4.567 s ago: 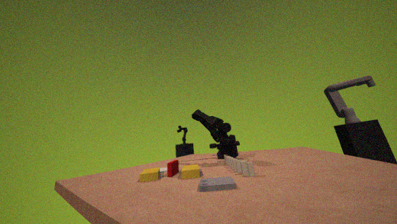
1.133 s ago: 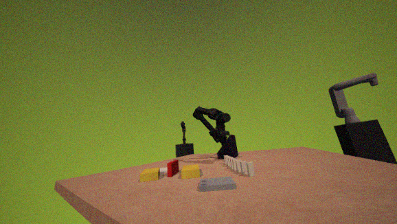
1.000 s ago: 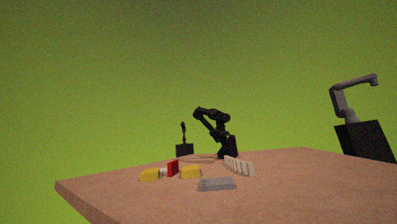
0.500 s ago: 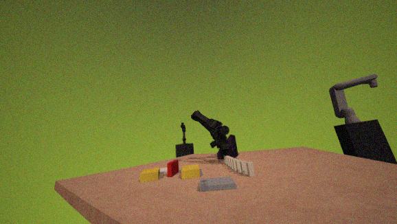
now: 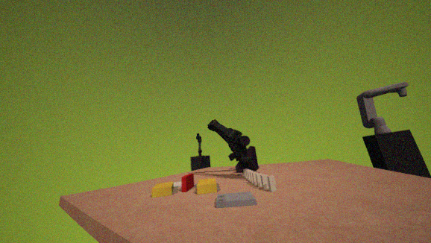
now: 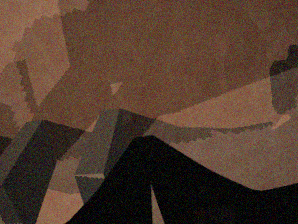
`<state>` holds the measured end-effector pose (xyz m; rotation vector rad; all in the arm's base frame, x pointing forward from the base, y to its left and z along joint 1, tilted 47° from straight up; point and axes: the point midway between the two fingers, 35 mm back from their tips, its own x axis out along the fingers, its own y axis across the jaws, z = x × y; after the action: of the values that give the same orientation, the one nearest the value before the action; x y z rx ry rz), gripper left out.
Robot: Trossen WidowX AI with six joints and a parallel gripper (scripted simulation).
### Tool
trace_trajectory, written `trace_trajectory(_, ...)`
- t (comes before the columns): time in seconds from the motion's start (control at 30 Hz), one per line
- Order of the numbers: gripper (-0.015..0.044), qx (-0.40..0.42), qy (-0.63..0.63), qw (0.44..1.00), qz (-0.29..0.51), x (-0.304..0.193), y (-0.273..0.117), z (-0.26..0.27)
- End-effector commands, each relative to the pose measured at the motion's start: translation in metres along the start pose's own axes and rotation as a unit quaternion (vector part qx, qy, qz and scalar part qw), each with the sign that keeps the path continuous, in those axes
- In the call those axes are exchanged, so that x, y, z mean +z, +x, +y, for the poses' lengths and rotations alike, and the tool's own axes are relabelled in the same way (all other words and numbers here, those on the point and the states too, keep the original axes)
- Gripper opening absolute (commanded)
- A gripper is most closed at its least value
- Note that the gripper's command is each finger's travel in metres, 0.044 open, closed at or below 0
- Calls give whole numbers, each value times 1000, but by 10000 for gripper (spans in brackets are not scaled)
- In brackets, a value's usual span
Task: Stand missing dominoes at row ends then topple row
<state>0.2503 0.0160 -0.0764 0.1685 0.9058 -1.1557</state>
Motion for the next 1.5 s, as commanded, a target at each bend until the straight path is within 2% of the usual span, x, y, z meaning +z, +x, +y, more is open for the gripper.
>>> trace_trajectory(0.0,0,1,-1,1000,-2,1,-1,7)
trace_trajectory(0.17,0,1,-2,1000,8,-3,-3,7)
trace_trajectory(0.33,0,0,-7,999,37,-10,-25,15)
trace_trajectory(0.6,0,2,-1,1000,-1,0,-61,33)
trace_trajectory(1.47,0,2,-1,1000,-1,0,-61,33)
